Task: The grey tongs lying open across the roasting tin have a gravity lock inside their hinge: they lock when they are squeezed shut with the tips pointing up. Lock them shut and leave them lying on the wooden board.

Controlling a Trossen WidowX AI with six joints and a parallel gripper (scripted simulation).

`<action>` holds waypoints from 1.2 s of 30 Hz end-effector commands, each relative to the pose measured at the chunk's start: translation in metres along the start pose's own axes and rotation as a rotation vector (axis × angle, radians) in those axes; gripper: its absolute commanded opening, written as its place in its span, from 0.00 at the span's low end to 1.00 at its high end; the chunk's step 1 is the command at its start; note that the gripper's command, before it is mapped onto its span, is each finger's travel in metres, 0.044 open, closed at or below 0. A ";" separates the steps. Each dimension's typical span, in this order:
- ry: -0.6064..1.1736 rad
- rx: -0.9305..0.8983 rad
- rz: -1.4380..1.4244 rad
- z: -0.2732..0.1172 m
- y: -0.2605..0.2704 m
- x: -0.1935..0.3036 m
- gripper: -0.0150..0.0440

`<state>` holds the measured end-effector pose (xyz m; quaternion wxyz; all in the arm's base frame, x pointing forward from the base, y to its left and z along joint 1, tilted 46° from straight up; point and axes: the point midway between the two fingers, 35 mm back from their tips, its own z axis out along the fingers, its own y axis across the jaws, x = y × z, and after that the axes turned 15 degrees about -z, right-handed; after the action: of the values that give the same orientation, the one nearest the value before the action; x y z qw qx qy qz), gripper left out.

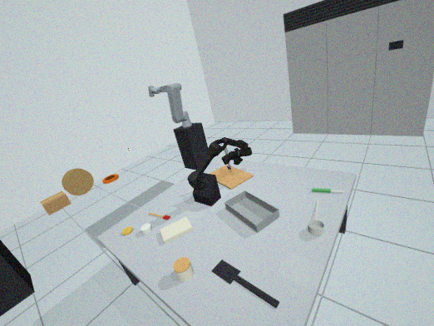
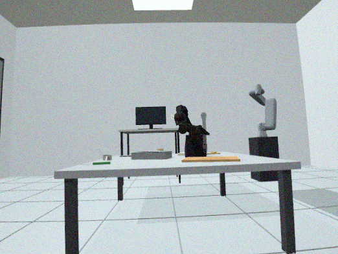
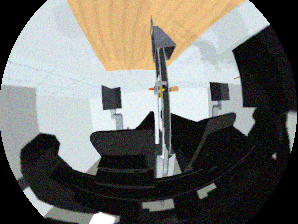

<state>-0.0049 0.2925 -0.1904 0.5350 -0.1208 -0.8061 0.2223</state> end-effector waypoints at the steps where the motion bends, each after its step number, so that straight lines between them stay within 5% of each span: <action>1: 0.010 -0.004 -0.002 0.000 0.000 0.002 0.00; 22: -0.007 0.008 -0.001 0.001 0.000 0.002 0.00; 36: -0.487 0.258 0.008 0.026 -0.007 0.001 0.00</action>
<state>-0.0267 0.2759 -0.1969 0.3811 -0.0213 -0.8604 0.3376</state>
